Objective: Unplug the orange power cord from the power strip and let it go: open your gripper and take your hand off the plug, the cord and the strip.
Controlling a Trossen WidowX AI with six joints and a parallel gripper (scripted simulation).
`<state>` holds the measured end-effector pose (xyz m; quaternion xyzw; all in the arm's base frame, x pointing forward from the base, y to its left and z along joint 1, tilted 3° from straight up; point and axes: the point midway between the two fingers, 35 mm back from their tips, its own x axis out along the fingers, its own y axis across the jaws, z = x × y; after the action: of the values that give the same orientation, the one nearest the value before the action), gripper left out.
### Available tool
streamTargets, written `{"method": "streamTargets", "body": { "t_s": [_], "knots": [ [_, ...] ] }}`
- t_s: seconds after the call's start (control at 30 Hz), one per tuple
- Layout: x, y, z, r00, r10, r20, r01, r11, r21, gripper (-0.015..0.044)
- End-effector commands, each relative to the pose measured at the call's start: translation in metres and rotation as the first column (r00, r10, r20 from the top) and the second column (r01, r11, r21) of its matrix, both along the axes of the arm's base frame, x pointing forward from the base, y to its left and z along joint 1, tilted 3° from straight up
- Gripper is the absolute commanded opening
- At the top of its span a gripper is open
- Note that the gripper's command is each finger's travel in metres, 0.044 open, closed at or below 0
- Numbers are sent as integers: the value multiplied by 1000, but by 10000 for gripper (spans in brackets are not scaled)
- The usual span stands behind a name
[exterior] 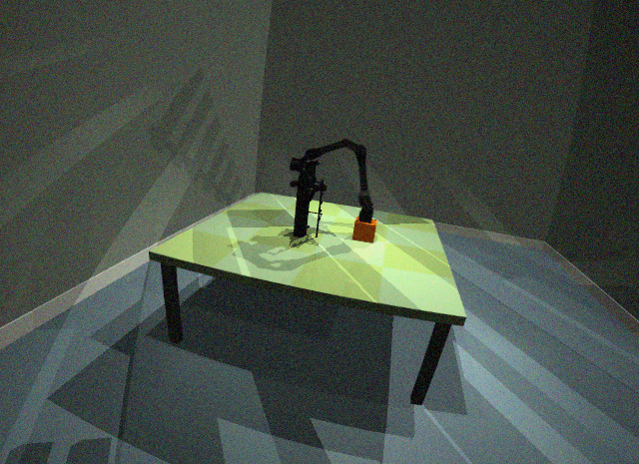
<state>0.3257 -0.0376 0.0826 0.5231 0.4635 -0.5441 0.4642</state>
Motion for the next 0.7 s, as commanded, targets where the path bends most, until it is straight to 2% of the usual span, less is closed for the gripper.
{"method": "streamTargets", "body": {
  "t_s": [0.0, 0.4, 0.5, 0.67],
  "knots": [
    [-1, 1, -4, 1000, -3, -2, 3, 1000, 5, 160],
    [-1, 1, -12, 1000, -3, -2, 3, 1000, 5, 160],
    [1, 0, -10, 1000, 0, 3, 0, 1000, 0, 81],
    [1, 0, -10, 1000, 0, 3, 0, 1000, 0, 48]
  ]
}}
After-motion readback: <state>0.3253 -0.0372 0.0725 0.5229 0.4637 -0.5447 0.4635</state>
